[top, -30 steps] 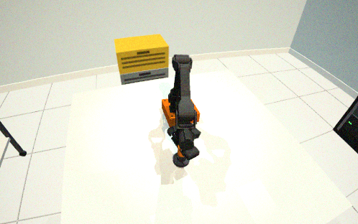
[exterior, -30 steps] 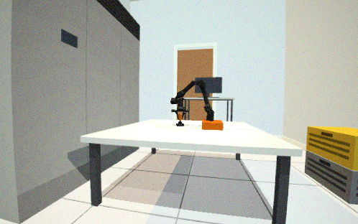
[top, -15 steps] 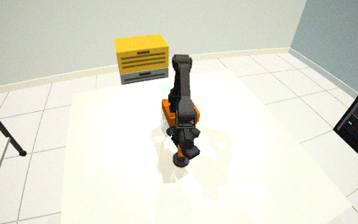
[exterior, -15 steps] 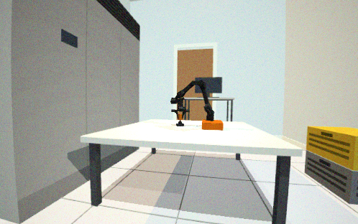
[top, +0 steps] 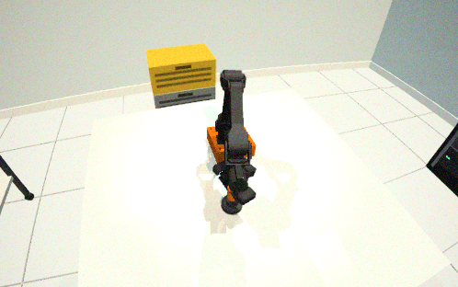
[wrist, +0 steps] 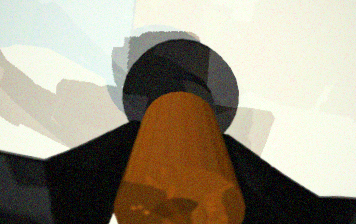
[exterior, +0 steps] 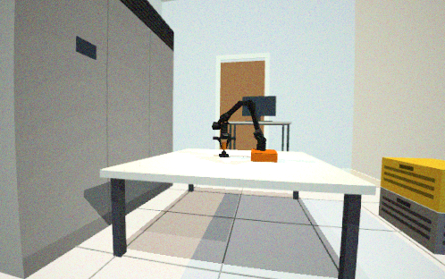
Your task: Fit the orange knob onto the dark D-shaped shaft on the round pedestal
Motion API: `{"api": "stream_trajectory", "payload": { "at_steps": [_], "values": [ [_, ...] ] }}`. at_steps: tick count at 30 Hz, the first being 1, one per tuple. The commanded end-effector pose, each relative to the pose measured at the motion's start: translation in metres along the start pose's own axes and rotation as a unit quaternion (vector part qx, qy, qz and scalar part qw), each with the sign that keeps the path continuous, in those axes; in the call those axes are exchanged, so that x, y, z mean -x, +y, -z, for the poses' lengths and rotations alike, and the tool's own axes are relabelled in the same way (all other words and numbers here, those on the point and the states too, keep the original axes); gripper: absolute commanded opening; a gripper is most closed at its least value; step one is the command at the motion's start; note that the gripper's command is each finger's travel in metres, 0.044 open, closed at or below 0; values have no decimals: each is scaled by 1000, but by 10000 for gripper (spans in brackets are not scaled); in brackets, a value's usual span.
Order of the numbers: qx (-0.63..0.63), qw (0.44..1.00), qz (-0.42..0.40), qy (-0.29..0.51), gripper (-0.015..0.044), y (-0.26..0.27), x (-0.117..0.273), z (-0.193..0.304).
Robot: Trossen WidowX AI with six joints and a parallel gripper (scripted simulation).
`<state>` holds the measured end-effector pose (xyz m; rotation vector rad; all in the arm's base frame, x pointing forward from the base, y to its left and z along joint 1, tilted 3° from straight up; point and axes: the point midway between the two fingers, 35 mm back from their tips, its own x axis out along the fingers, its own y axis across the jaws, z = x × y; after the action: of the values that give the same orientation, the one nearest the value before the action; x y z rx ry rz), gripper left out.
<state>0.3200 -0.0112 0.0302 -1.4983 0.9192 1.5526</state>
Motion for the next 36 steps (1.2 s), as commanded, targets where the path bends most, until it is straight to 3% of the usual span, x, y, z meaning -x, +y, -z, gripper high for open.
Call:
{"api": "stream_trajectory", "payload": {
  "at_steps": [1, 36],
  "values": [
    [3, 1000, 1, 2, 0, -1, 0, 1],
    [-9, 1000, 1, 2, 0, -2, -3, 1]
  ]
}}
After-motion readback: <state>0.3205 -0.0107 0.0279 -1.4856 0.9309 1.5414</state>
